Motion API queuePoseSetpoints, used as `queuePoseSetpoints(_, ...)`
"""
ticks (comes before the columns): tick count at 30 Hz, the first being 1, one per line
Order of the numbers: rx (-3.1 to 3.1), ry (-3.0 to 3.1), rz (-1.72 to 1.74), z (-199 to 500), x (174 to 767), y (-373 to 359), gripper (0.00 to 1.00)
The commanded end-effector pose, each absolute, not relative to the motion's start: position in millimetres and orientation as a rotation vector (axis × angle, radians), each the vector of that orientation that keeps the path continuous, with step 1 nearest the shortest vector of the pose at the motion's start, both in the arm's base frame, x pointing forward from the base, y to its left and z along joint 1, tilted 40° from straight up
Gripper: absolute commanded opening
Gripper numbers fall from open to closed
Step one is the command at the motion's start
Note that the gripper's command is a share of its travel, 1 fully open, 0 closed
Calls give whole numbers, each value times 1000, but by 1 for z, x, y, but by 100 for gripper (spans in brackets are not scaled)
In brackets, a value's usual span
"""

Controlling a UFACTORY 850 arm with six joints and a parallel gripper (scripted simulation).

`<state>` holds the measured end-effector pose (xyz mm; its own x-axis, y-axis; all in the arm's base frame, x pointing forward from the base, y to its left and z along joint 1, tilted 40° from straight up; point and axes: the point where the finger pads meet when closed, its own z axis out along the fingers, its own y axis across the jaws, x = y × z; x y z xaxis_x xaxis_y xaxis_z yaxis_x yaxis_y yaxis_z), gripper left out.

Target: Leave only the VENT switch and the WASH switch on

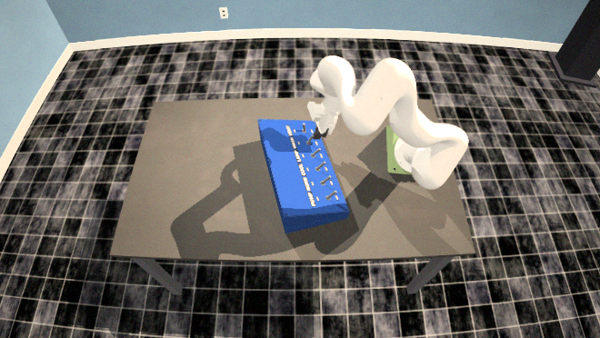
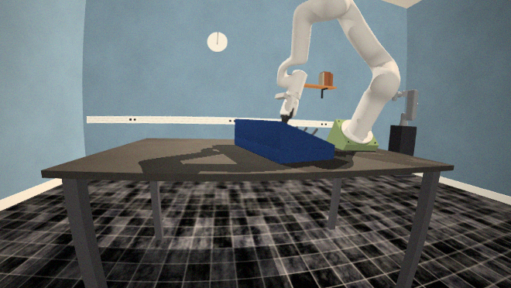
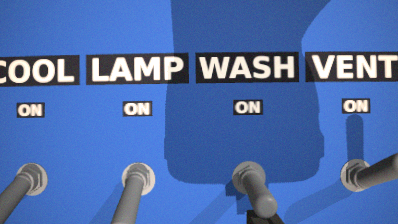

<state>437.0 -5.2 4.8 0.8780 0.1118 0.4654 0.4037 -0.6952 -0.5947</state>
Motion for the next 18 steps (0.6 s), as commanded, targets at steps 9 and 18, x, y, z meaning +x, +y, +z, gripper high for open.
queuePoseSetpoints(9, -2314, -369, -518, 8, 444, -5, 0)
queuePoseSetpoints(18, -2314, -369, -518, 9, 446, -5, 0)
